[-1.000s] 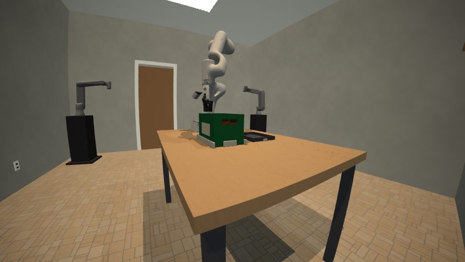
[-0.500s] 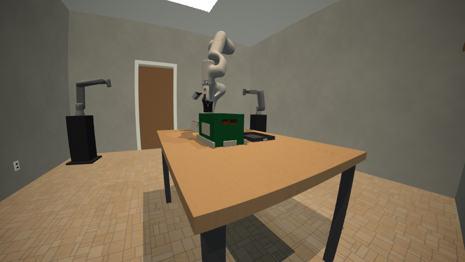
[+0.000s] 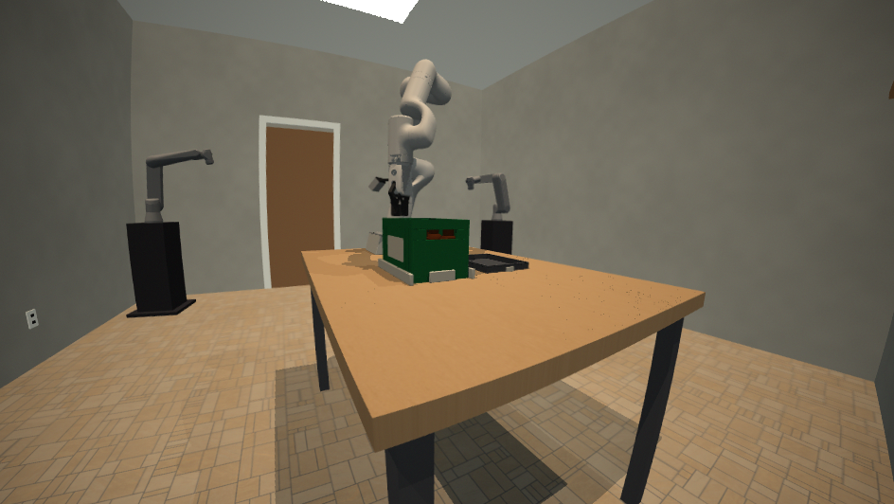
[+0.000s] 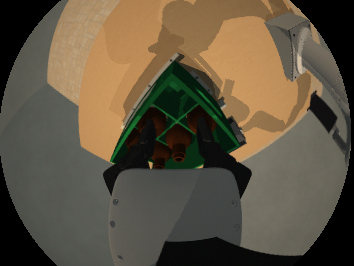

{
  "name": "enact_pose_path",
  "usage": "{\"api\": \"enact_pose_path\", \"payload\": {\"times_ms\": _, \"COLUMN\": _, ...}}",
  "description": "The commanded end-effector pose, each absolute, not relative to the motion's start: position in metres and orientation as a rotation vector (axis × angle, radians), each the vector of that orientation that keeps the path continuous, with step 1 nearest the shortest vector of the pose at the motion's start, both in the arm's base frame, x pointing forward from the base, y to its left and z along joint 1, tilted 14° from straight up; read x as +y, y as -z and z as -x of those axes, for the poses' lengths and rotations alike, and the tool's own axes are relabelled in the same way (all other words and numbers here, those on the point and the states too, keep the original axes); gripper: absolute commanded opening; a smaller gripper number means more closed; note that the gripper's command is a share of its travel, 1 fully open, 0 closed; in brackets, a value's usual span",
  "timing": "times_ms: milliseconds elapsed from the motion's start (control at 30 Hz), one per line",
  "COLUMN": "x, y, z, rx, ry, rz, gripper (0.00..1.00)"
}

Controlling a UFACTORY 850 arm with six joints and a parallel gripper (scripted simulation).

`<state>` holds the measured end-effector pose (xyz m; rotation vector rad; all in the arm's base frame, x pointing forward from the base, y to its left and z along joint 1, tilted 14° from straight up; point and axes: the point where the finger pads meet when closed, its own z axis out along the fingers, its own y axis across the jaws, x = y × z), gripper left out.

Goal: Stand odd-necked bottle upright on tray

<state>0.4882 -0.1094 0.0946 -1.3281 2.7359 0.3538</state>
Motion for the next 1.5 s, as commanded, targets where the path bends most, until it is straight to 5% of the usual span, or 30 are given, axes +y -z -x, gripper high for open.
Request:
{"api": "enact_pose_path", "payload": {"times_ms": 0, "x": -0.1099, "y": -0.0953, "z": -0.4894, "rx": 2.735, "ry": -0.352, "rz": 1.328, "gripper": 0.65}}
{"api": "enact_pose_path", "payload": {"times_ms": 1467, "x": -0.1080, "y": -0.0873, "z": -0.4896, "rx": 2.735, "ry": -0.352, "rz": 1.328, "gripper": 0.65}}
